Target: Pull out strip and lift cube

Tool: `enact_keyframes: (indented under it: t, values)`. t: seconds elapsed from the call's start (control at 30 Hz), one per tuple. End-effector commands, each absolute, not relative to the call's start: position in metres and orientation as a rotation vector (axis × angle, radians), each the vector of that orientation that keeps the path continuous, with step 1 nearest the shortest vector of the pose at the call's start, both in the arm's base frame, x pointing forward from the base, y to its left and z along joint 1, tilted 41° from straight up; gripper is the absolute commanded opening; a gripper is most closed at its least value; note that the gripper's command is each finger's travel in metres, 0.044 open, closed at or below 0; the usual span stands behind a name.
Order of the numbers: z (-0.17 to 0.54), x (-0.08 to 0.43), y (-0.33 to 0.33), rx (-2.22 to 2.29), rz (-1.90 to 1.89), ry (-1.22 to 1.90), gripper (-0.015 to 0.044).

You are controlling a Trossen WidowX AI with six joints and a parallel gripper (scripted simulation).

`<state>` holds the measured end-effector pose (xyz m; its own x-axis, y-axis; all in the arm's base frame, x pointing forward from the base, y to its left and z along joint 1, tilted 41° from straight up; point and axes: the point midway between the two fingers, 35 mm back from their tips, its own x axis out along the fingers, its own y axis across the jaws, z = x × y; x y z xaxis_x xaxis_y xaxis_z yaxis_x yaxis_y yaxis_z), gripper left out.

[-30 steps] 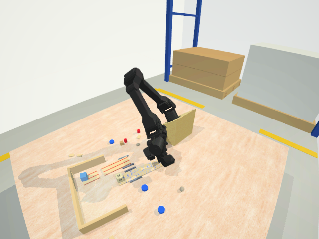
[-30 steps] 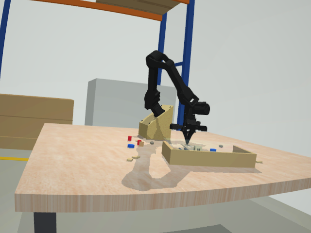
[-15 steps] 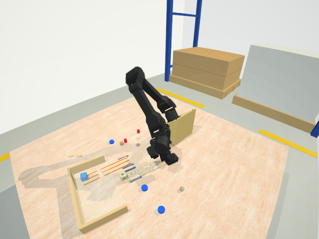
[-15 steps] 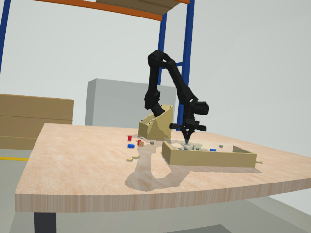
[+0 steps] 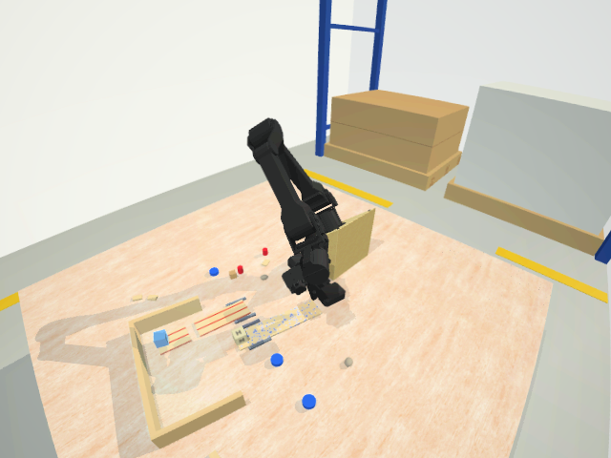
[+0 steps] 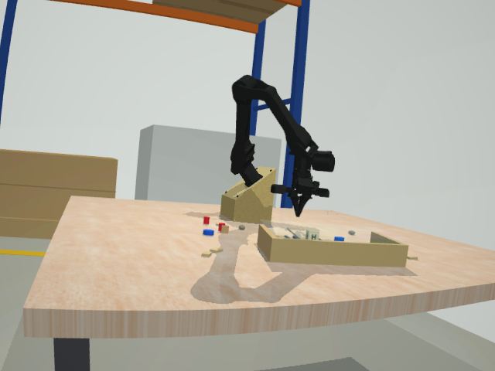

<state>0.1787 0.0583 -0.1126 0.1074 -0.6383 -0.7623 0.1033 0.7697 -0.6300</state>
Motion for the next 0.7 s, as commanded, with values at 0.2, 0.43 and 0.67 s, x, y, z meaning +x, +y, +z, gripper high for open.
enact_keyframes:
  t: [0.2,0.43,0.67]
  values:
    - [-0.104,0.209,0.056,-0.466,-0.599,1.363,0.021]
    - [-0.097,0.236,0.055,-0.466,-0.599,1.362,0.0394]
    - [-0.09,0.261,0.055,-0.465,-0.6,1.36,0.044]
